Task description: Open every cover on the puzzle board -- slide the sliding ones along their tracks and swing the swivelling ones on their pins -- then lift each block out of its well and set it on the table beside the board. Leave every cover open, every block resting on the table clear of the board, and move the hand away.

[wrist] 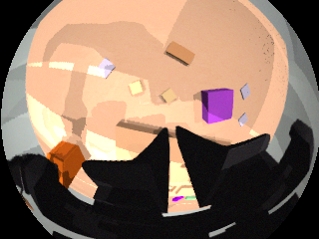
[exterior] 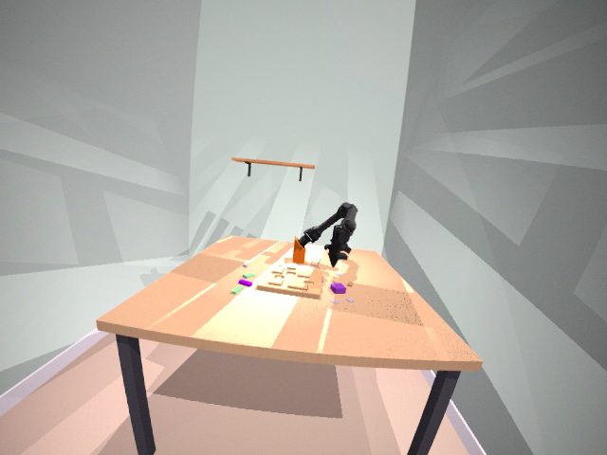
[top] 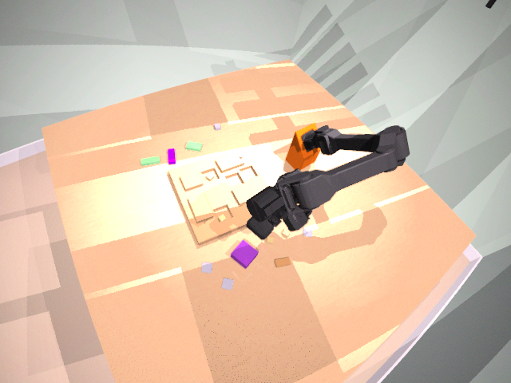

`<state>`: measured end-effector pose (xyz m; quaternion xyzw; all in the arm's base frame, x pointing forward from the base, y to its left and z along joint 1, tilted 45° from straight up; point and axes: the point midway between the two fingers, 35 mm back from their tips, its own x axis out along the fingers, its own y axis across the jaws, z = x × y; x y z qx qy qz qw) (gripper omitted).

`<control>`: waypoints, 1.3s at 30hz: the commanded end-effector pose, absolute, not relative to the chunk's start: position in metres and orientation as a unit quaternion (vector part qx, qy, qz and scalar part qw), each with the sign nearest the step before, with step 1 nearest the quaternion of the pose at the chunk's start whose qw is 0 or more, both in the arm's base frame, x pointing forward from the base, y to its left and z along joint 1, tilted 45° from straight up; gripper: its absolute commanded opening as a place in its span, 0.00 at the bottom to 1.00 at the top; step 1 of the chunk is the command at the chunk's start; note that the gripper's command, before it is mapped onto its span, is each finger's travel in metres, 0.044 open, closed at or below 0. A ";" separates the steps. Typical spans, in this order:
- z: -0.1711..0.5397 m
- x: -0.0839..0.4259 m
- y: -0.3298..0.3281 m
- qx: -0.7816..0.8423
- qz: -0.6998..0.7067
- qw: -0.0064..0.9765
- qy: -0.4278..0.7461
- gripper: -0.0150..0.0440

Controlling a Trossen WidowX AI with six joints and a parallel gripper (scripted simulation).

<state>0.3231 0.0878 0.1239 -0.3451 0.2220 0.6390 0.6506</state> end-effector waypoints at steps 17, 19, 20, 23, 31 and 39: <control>0.071 0.389 0.027 0.071 0.416 0.731 0.537 0.25; 0.064 0.395 0.020 0.127 0.374 0.723 0.566 0.25; 0.060 0.397 0.016 0.155 0.353 0.718 0.580 0.25; 0.049 0.404 0.005 0.238 0.286 0.695 0.615 0.25; 0.040 0.409 -0.003 0.302 0.229 0.670 0.638 0.25; 0.040 0.409 -0.003 0.077 0.417 0.731 0.534 0.25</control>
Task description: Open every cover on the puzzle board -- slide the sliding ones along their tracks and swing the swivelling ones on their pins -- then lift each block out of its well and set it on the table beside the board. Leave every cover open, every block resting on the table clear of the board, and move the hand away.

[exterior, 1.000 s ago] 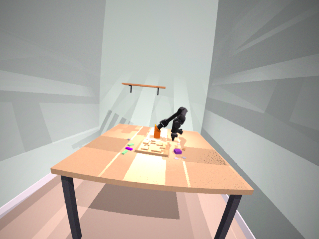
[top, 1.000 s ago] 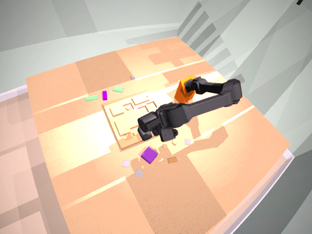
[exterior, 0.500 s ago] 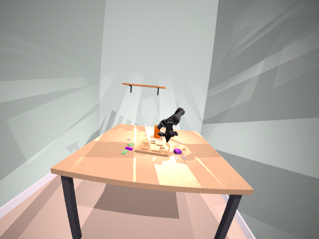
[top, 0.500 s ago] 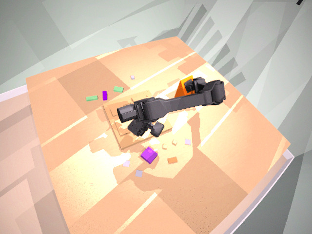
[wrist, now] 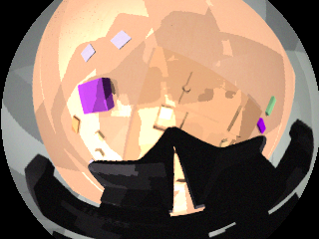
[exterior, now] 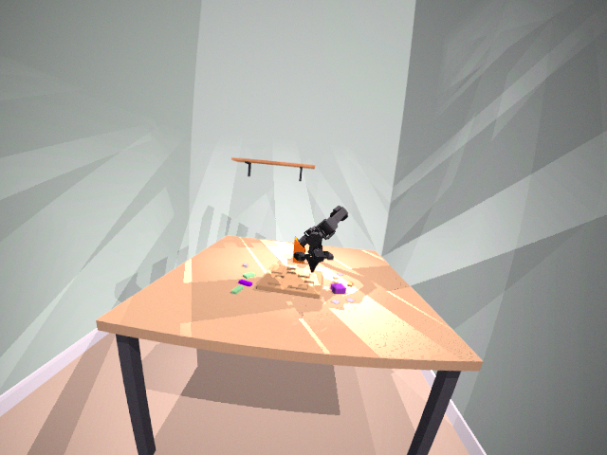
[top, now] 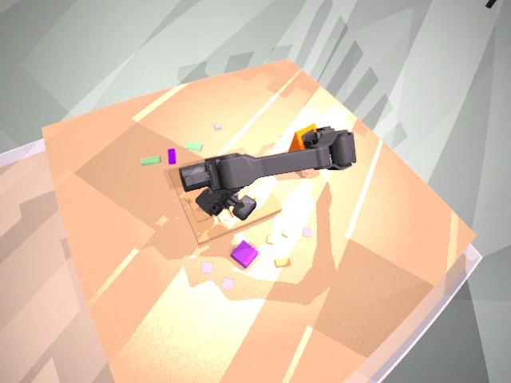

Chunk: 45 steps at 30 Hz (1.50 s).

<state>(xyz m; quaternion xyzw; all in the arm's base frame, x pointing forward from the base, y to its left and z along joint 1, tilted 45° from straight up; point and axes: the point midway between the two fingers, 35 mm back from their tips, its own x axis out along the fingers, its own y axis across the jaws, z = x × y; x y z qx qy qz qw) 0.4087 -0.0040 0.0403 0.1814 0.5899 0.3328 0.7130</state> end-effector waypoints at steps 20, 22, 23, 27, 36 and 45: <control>0.040 0.409 -0.003 -0.260 0.613 0.687 0.290 0.25; 0.040 0.409 -0.003 -0.260 0.613 0.687 0.290 0.25; 0.040 0.409 -0.003 -0.260 0.613 0.687 0.290 0.25; 0.039 0.409 -0.003 -0.260 0.613 0.687 0.290 0.25; 0.016 0.412 0.020 -0.260 0.613 0.688 0.289 0.25; 0.005 0.411 0.033 -0.259 0.614 0.688 0.289 0.25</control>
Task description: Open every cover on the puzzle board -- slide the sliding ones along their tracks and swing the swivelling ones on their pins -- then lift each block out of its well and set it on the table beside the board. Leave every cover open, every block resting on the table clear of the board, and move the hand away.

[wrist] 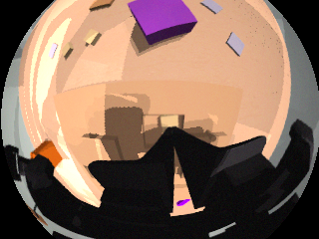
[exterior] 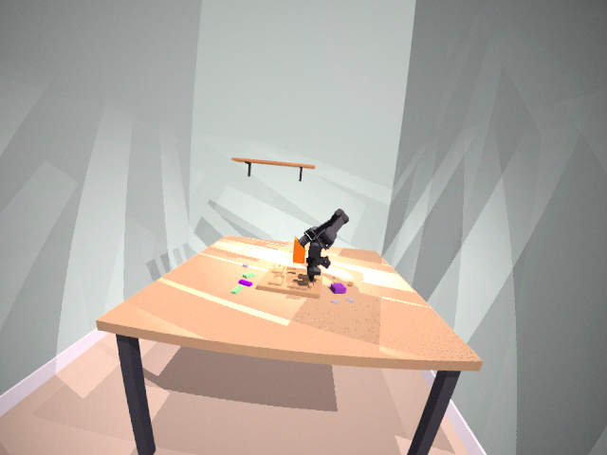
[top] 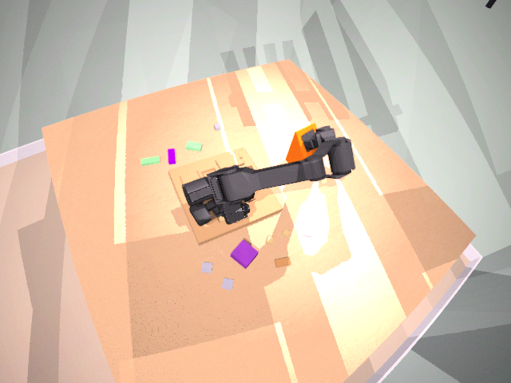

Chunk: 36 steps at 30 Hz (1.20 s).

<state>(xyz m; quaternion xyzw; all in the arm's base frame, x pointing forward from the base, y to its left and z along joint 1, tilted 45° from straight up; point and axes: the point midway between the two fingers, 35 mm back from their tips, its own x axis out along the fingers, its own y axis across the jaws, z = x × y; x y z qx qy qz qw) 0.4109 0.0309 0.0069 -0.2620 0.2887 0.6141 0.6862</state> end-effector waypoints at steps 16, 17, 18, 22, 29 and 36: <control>-0.003 0.412 0.042 -0.259 0.614 0.688 0.288 0.25; -0.003 0.412 0.042 -0.259 0.614 0.688 0.288 0.25; -0.003 0.412 0.042 -0.259 0.614 0.688 0.288 0.25; -0.005 0.410 0.041 -0.259 0.614 0.688 0.289 0.25; -0.011 0.403 0.038 -0.258 0.614 0.688 0.289 0.25; -0.015 0.400 0.036 -0.225 0.599 0.700 0.318 0.25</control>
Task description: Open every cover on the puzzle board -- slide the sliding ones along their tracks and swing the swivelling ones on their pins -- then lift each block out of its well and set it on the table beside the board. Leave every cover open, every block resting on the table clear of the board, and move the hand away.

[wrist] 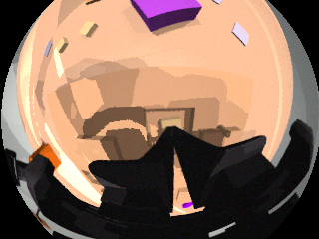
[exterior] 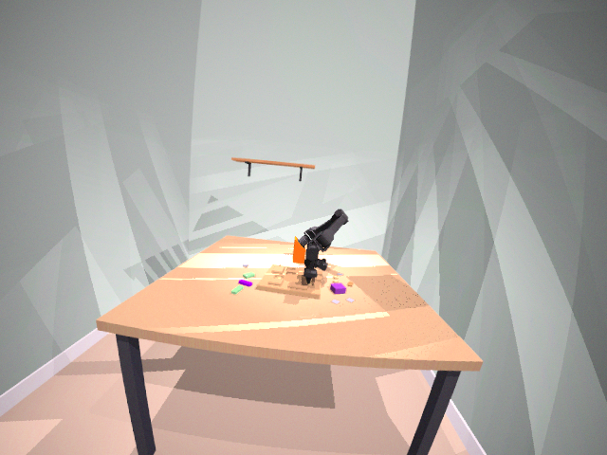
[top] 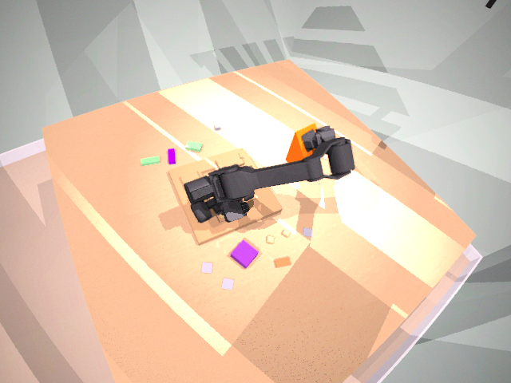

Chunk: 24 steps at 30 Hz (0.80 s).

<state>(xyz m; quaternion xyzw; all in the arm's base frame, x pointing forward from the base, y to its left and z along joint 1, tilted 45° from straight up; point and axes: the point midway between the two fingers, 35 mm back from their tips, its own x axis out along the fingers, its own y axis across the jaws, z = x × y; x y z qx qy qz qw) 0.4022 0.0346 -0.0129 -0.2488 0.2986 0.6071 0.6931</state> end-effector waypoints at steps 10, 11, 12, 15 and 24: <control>-0.015 0.399 0.035 0.095 0.406 0.729 0.543 0.25; -0.015 0.399 0.035 0.129 0.380 0.723 0.562 0.25; -0.015 0.398 0.035 0.163 0.353 0.716 0.579 0.25; -0.016 0.397 0.035 0.263 0.267 0.686 0.623 0.25; -0.016 0.396 0.035 0.309 0.225 0.667 0.640 0.25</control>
